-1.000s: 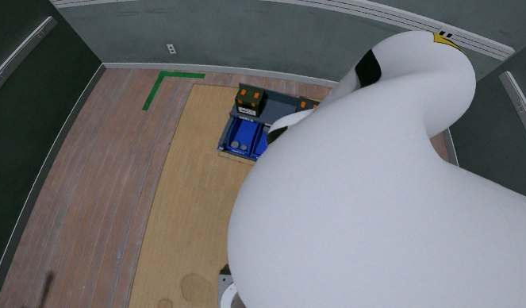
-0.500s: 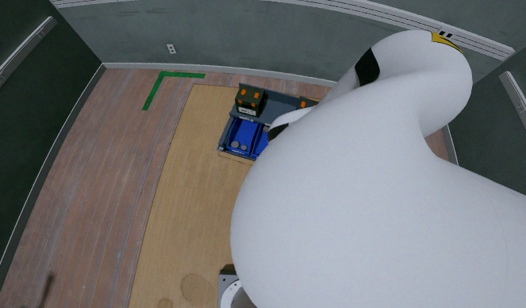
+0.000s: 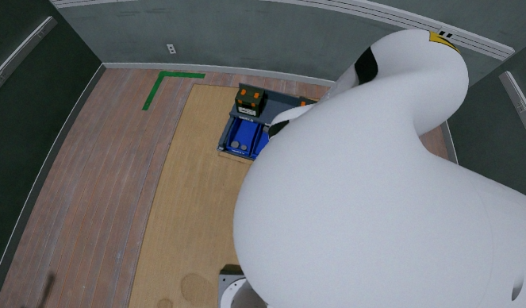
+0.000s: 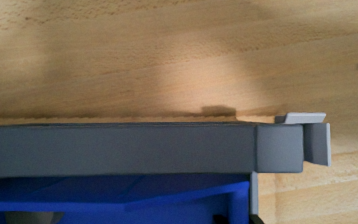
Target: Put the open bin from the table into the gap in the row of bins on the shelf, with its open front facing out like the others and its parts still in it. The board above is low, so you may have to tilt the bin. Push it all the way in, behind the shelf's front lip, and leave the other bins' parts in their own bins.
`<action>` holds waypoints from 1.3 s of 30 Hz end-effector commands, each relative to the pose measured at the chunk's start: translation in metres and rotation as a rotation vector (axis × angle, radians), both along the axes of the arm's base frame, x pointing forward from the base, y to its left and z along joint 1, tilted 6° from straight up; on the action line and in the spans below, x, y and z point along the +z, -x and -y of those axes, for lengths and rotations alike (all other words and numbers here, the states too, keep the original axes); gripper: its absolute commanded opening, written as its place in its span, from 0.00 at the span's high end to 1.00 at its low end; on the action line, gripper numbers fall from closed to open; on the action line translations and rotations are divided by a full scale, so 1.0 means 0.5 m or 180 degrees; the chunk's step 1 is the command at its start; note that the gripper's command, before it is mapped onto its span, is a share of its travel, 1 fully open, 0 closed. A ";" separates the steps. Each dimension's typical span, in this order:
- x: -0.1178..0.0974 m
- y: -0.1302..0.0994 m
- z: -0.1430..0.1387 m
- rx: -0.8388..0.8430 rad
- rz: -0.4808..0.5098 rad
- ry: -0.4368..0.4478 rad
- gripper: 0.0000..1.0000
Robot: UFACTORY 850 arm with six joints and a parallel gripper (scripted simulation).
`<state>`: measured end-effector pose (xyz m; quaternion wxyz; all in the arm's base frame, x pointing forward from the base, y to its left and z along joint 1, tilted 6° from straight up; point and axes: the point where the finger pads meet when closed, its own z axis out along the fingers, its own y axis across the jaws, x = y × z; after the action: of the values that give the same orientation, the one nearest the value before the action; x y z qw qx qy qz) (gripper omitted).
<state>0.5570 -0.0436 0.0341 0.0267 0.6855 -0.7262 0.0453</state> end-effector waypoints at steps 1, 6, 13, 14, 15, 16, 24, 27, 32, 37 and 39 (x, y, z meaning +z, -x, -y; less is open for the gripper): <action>0.002 -0.006 0.000 0.0000 0.0007 0.0000 1.00; 0.002 -0.012 0.000 0.0000 0.0007 0.0000 1.00; 0.002 -0.012 0.000 0.0000 0.0007 0.0000 1.00; 0.002 -0.012 0.000 0.0000 0.0007 0.0000 1.00; 0.002 -0.012 0.000 0.0000 0.0007 0.0000 1.00; 0.002 -0.012 0.000 0.0000 0.0007 0.0000 1.00; -0.014 -0.012 0.002 0.0000 0.0007 0.0000 1.00; -0.014 -0.012 0.002 0.0000 0.0007 0.0000 1.00; -0.014 -0.012 0.002 0.0000 0.0007 0.0000 1.00; -0.026 -0.013 0.003 0.0000 0.0007 0.0000 1.00; -0.029 -0.013 0.004 0.0000 0.0007 0.0000 1.00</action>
<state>0.5623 -0.0450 0.0226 0.0265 0.6855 -0.7262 0.0453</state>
